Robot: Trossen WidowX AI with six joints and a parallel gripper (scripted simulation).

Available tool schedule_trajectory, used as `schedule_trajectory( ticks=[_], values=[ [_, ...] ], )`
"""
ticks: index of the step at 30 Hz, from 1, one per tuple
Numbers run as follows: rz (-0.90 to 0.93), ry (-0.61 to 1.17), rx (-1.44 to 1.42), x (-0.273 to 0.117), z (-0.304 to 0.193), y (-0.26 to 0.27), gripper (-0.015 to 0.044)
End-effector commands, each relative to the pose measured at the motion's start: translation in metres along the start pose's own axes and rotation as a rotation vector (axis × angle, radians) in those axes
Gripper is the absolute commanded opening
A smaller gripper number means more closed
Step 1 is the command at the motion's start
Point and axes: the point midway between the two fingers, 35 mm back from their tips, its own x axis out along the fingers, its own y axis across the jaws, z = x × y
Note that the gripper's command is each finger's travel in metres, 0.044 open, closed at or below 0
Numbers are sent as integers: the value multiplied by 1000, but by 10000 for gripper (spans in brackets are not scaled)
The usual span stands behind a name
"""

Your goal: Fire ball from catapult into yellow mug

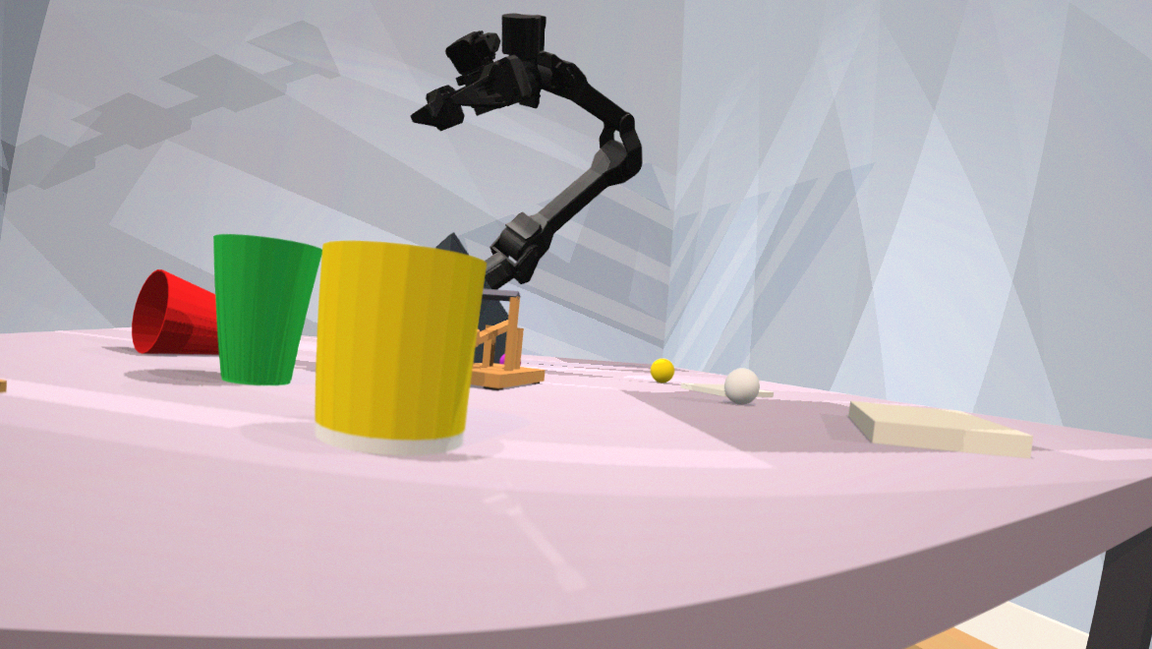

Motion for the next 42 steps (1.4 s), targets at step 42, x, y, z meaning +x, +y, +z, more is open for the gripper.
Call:
schedule_trajectory(
  ticks=[42],
  values=[
    [183,951,-393,88,-238,89,440]
  ],
)
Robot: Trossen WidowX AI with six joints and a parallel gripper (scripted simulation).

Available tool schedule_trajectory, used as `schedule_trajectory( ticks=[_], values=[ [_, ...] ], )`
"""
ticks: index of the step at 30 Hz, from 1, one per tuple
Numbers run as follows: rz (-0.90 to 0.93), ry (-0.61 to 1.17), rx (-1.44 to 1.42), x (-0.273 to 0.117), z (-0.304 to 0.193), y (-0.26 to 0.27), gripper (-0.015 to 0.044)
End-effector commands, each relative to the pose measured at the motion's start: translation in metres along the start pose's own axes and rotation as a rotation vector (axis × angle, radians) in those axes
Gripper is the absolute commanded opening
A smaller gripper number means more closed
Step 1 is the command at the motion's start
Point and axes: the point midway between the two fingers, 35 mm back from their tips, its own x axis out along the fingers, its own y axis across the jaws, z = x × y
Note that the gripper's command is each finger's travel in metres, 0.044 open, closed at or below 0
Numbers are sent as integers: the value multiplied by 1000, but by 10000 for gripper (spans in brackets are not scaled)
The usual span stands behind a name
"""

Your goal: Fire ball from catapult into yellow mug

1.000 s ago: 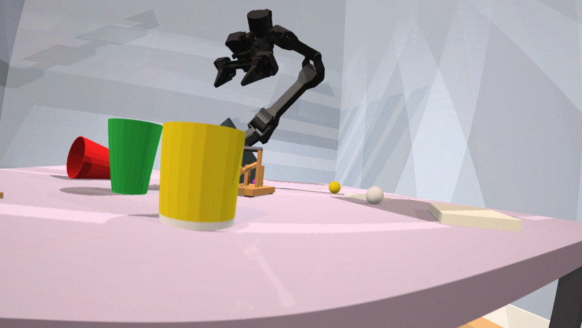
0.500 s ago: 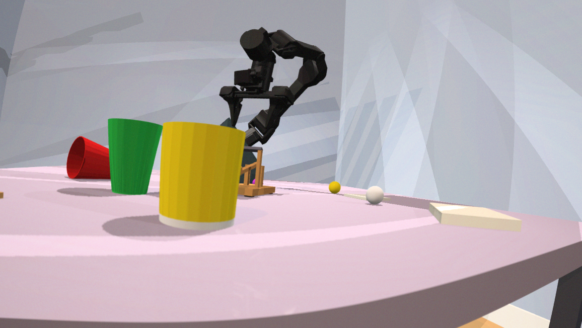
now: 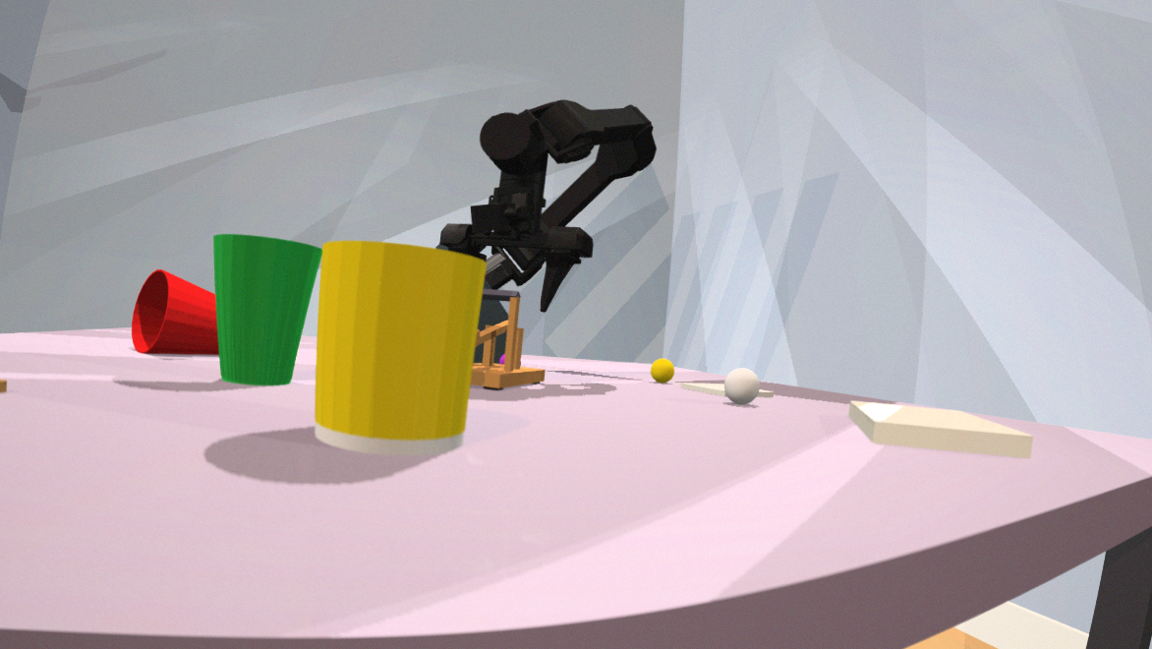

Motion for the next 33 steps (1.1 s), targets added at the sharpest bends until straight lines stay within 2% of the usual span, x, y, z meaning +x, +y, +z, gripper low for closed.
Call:
schedule_trajectory(
  ticks=[1,33],
  values=[
    [8,3,12,7,-1,-1,440],
    [10,5,12,58,-2,1,440]
  ],
)
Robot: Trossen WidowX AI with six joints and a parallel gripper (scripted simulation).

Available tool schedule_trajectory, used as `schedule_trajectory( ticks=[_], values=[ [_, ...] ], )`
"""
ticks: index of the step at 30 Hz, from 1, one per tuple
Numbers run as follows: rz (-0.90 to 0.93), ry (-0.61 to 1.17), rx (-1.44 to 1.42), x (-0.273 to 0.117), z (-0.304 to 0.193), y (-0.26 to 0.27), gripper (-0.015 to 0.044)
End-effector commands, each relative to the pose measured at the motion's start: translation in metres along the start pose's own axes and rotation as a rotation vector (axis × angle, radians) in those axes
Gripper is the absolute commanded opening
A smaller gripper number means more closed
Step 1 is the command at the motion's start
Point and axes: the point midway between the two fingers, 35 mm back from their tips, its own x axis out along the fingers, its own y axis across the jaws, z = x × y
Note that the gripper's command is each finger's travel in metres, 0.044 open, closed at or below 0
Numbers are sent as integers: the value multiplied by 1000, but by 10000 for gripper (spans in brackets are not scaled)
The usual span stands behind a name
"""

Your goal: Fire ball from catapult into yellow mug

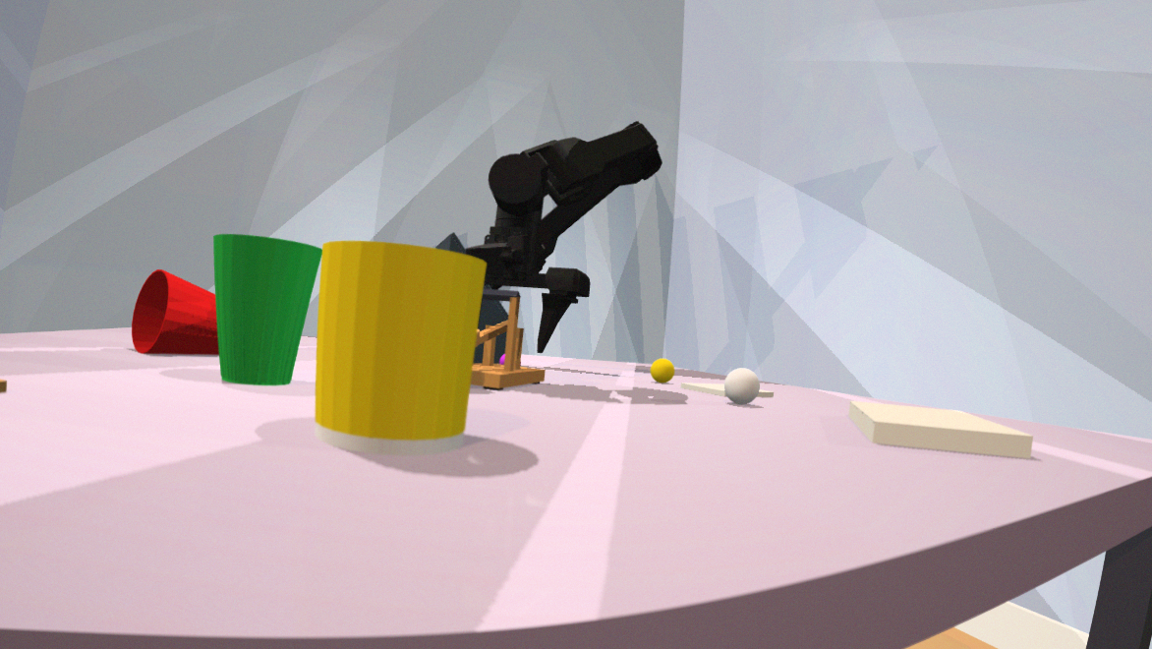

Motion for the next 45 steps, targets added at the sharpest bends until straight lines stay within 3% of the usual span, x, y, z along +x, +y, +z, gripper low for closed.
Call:
schedule_trajectory(
  ticks=[1,6,17,23,27,33,45],
  values=[
    [2,12,10,9,-4,-1,440],
    [2,13,10,10,-4,-1,440],
    [-1,5,1,7,-1,0,151],
    [-1,5,1,7,-1,0,111],
    [-3,2,2,-32,0,-1,6],
    [-3,2,25,-44,1,-2,0],
    [-3,4,422,-43,22,-11,0]
  ],
)
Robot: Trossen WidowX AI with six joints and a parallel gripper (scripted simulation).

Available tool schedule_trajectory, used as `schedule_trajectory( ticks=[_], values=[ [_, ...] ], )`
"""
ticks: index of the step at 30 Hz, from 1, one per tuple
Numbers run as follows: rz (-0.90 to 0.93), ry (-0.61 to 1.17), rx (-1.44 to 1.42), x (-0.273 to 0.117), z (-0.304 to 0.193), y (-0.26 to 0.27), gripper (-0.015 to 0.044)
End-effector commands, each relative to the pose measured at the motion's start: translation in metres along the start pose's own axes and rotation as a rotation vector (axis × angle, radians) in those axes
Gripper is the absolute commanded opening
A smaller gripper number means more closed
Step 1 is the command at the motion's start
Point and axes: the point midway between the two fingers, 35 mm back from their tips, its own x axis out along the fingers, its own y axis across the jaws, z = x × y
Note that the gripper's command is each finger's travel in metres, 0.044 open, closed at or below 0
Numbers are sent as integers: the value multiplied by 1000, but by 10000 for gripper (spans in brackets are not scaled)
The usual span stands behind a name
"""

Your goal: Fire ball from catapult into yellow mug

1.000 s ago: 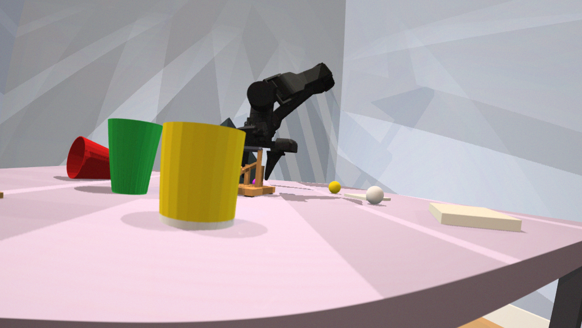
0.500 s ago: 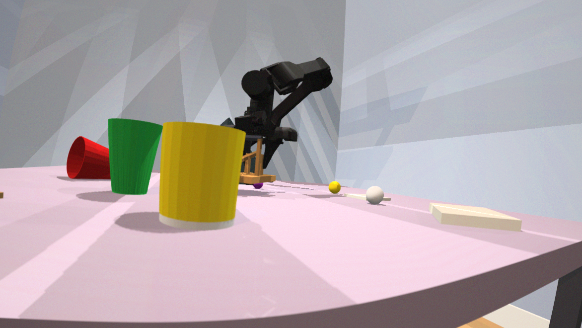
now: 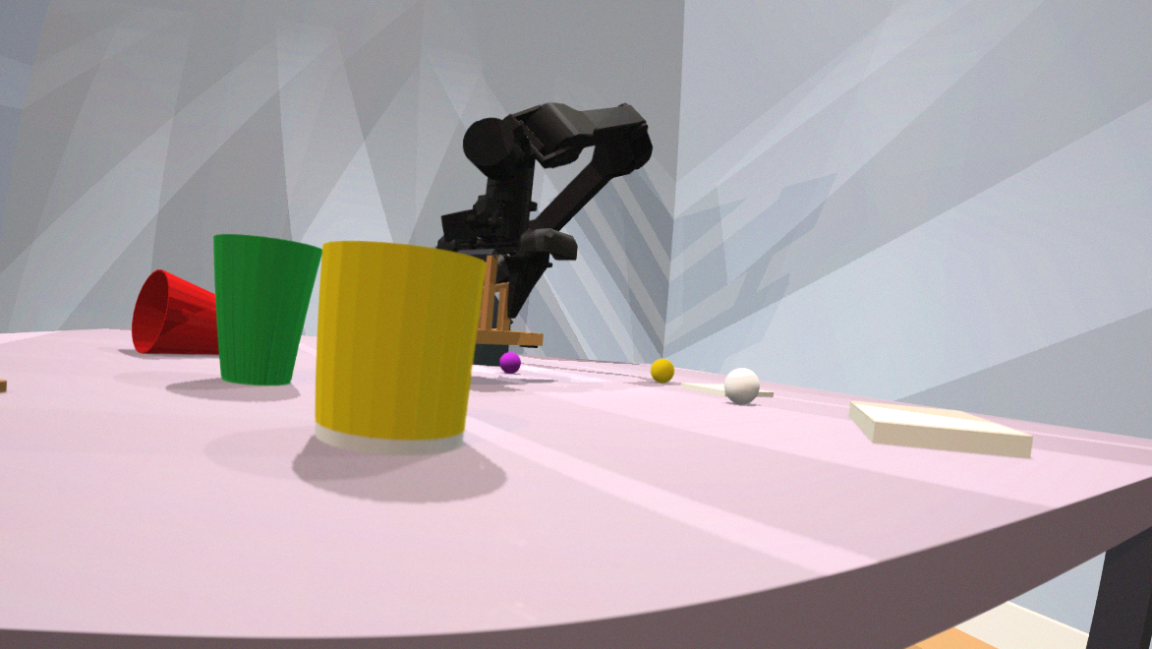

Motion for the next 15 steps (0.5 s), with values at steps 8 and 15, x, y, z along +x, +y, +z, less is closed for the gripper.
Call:
schedule_trajectory(
  ticks=[8,15],
  values=[
    [3,-10,362,-3,24,3,0],
    [4,-8,570,-2,38,11,0]
  ],
)
